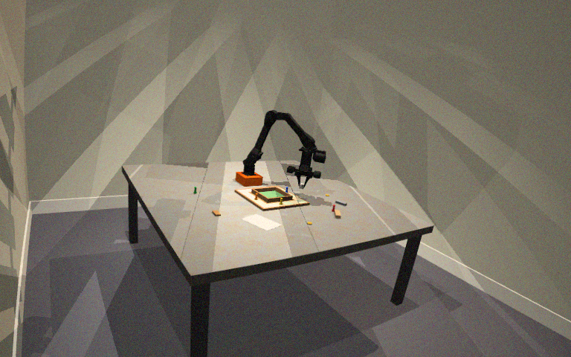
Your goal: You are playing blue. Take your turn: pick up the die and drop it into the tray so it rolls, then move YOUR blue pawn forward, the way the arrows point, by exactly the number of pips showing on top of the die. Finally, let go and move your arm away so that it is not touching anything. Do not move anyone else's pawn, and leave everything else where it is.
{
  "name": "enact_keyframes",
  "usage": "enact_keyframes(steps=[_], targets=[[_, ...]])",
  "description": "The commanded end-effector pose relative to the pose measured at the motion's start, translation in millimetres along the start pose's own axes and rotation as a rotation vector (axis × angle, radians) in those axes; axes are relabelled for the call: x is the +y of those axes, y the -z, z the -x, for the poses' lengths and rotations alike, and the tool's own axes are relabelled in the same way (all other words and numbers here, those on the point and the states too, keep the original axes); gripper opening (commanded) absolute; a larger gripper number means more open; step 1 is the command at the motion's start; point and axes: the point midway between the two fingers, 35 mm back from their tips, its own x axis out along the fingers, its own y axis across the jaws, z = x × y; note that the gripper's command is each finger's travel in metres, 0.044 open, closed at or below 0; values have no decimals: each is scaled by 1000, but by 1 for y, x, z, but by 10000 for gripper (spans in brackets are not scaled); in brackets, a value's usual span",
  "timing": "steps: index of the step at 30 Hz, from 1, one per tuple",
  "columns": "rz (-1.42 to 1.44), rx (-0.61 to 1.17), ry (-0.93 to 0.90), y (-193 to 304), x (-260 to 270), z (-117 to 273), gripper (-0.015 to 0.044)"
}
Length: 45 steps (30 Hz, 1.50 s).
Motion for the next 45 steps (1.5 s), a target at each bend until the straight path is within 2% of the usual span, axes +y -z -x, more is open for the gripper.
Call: enact_keyframes(steps=[1,12,16,45], targets=[[-3,5,-16,1,4,28,0],[-4,5,-14,4,-2,91,0],[7,4,-14,0,-3,90,0],[510,-11,-4,-132,-77,63,0]])
